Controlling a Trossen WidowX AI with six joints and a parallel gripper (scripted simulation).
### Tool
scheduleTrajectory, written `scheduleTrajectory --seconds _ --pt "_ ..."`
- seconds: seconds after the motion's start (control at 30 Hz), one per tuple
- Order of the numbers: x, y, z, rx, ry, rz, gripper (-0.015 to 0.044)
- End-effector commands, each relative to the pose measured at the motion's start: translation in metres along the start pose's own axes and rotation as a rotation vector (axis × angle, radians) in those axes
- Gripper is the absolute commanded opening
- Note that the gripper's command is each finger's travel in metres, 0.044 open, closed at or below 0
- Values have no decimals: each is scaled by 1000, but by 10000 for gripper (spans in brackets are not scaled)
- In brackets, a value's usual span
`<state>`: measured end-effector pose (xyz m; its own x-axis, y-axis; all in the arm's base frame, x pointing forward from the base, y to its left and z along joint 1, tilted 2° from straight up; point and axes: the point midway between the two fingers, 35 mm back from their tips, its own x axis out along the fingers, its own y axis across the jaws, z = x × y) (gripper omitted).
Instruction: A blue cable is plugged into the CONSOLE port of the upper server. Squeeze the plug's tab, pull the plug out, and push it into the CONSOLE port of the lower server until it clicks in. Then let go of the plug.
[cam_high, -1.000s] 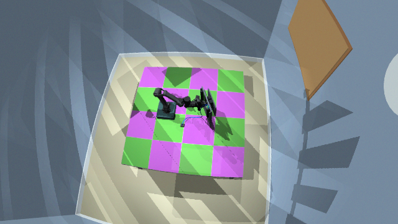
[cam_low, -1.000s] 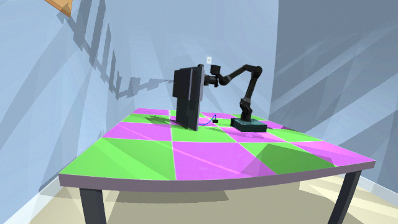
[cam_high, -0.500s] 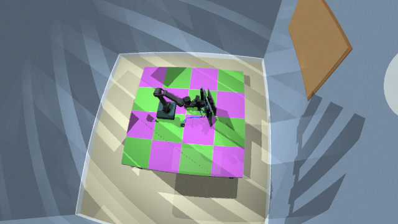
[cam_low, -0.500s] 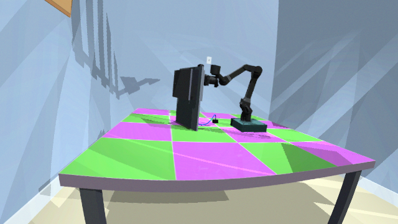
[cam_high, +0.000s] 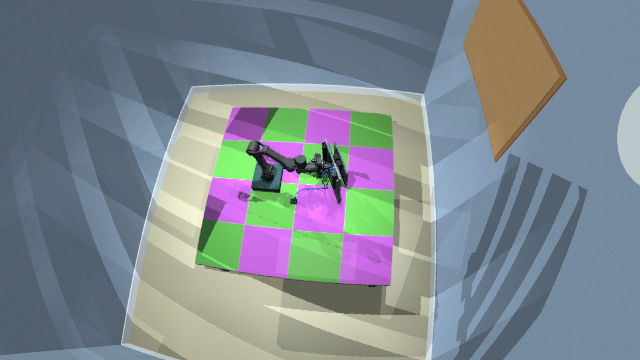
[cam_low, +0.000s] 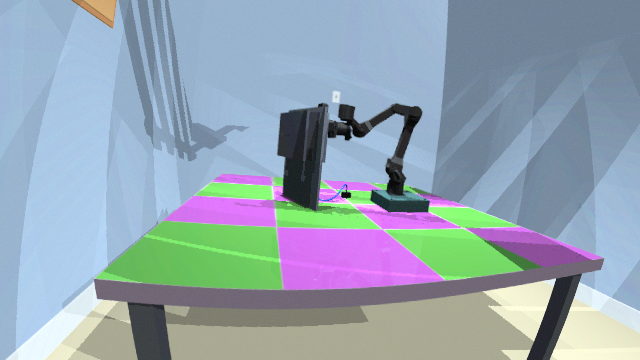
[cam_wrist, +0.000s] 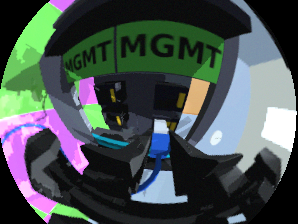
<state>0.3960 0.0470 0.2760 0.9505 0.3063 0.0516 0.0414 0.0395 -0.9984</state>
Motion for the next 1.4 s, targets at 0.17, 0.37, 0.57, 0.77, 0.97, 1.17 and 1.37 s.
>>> scheduleTrajectory --seconds 0.17,0.37,0.57,0.77,0.97,1.17,1.37 --pt "-5 -1 -1 -6 1 -1 0" --pt "-8 -1 -2 -6 1 -1 0" --pt "-10 -1 -3 -6 1 -1 0" --pt "-12 -1 -3 -6 1 -1 0" --pt "-14 -1 -4 -6 1 -1 0" --pt "-16 -1 -4 -7 1 0 0" --pt "-18 0 -5 -7 1 0 0"
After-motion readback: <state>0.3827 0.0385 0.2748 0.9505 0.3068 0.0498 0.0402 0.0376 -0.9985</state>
